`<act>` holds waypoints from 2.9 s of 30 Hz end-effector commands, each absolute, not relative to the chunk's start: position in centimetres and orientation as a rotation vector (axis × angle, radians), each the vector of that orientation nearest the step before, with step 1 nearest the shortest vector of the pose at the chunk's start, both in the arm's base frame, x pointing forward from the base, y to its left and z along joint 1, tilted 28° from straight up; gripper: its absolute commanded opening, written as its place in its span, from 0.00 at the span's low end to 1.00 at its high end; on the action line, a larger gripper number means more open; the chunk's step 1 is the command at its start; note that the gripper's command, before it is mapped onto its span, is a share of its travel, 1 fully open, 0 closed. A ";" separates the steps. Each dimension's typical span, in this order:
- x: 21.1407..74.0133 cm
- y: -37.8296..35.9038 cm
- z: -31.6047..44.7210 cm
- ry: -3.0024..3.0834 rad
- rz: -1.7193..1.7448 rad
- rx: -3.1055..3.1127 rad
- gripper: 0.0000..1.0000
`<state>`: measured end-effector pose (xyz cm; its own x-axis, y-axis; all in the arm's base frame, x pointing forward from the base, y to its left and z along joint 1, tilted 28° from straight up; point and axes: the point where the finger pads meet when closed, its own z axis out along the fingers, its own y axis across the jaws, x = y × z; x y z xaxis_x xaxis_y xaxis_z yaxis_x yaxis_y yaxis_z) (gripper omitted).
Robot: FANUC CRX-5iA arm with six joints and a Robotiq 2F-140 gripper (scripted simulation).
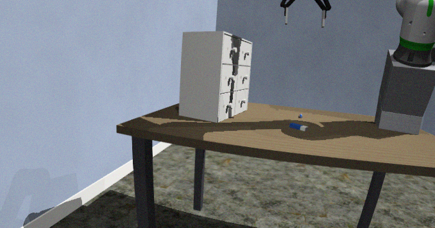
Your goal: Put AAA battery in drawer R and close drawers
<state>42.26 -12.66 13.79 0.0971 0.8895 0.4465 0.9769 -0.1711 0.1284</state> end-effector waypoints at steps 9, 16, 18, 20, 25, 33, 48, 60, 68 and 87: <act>42.9 -12.2 13.1 -1.989 -0.659 -2.092 1.00; 43.6 -11.8 12.5 -2.089 -0.673 -2.016 1.00; 43.9 -11.6 12.2 -2.137 -0.680 -1.977 1.00; 44.2 -11.4 11.8 -2.189 -0.688 -1.933 1.00; 45.2 -10.7 10.8 -2.331 -0.706 -1.802 1.00; 46.5 -9.9 9.5 -2.513 -0.728 -1.610 1.00; 49.4 -8.0 6.6 -2.860 -0.756 -1.126 1.00; 51.3 -6.6 4.6 -3.048 -0.760 -0.747 1.00; 51.9 -6.2 4.0 -3.093 -0.759 -0.632 1.00; 52.3 -6.0 3.7 -3.120 -0.757 -0.558 1.00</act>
<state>52.27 -5.98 3.65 -0.9349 0.3536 -0.0322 0.2995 0.8340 0.4635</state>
